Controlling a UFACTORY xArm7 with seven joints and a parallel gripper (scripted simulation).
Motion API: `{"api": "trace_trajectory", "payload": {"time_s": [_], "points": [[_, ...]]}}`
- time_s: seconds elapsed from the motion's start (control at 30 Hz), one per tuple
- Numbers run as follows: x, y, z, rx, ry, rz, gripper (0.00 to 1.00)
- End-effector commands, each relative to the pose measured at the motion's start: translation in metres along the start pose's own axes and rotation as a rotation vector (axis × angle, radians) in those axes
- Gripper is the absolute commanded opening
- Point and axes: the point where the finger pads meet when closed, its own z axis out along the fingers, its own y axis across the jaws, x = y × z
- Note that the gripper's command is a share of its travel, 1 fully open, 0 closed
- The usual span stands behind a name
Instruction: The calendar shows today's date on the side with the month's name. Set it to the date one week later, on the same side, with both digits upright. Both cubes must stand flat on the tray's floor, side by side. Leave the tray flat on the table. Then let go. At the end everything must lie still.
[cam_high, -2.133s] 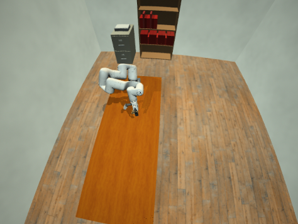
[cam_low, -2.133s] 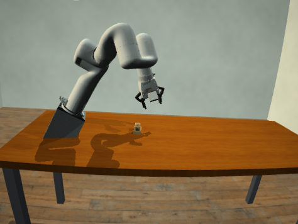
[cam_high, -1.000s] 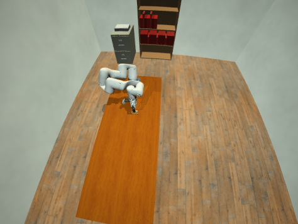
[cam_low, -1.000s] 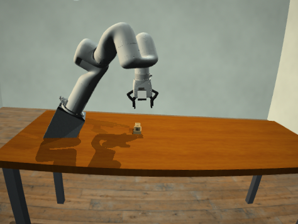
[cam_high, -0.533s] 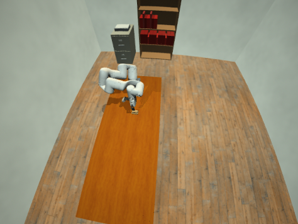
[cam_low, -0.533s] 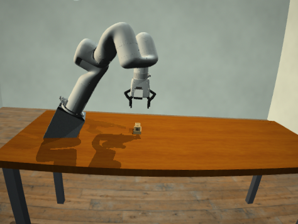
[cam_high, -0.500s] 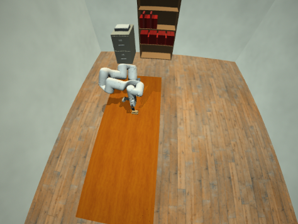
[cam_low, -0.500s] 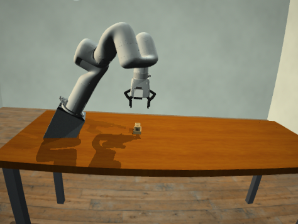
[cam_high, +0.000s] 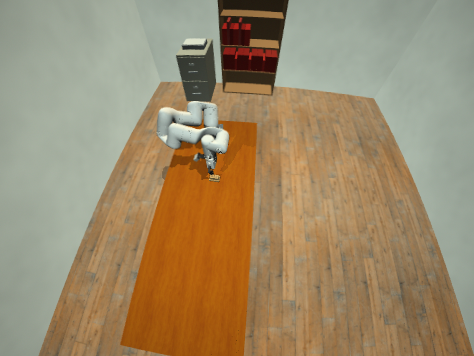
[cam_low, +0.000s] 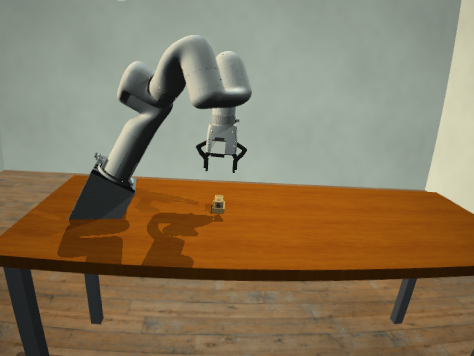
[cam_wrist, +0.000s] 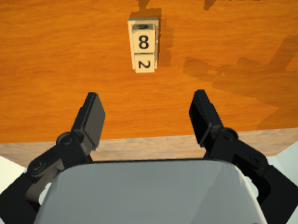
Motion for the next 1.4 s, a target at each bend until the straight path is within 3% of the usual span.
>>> {"api": "trace_trajectory", "payload": {"time_s": [0.0,0.47,0.97,1.37], "points": [[0.0,0.0,-0.001,0.002,0.0,0.0,1.0],[-0.002,0.0,0.0,0.001,0.0,0.009,1.0],[-0.085,0.058,0.019,0.0,0.001,0.422,1.0],[-0.092,0.068,0.024,0.001,0.002,0.479,1.0]]}}
